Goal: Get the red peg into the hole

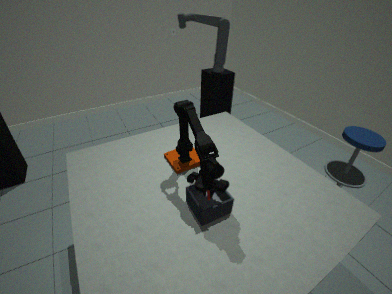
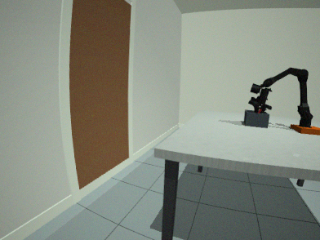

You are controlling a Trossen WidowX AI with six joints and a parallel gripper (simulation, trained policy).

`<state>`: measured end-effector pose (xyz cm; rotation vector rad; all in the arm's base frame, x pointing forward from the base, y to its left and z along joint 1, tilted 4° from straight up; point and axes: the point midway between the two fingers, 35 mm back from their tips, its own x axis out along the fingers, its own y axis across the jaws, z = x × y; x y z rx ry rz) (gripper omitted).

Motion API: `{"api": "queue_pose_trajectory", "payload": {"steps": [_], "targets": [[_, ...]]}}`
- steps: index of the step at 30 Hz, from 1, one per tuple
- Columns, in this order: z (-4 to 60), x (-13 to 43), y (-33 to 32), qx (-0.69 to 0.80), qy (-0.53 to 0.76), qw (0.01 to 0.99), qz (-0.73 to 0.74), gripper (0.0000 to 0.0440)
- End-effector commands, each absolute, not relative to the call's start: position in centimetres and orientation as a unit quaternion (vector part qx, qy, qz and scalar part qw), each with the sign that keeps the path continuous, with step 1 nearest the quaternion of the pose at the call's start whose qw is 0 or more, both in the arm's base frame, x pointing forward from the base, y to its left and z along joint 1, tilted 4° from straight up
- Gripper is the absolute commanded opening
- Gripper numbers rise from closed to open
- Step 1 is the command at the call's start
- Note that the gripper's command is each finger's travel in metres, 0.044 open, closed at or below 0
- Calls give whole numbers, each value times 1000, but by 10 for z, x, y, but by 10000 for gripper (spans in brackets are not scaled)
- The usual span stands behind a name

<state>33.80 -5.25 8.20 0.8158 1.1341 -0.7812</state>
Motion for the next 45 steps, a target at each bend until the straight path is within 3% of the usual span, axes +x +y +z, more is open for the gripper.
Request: {"api": "queue_pose_trajectory", "payload": {"steps": [1,17,31,45], "targets": [[78,340,-53,356,521,692,-350,168],[92,356,-48,319,546,702,-329,141],[97,364,-53,288,565,706,-317,151],[101,387,-66,278,578,704,-303,133]]}}
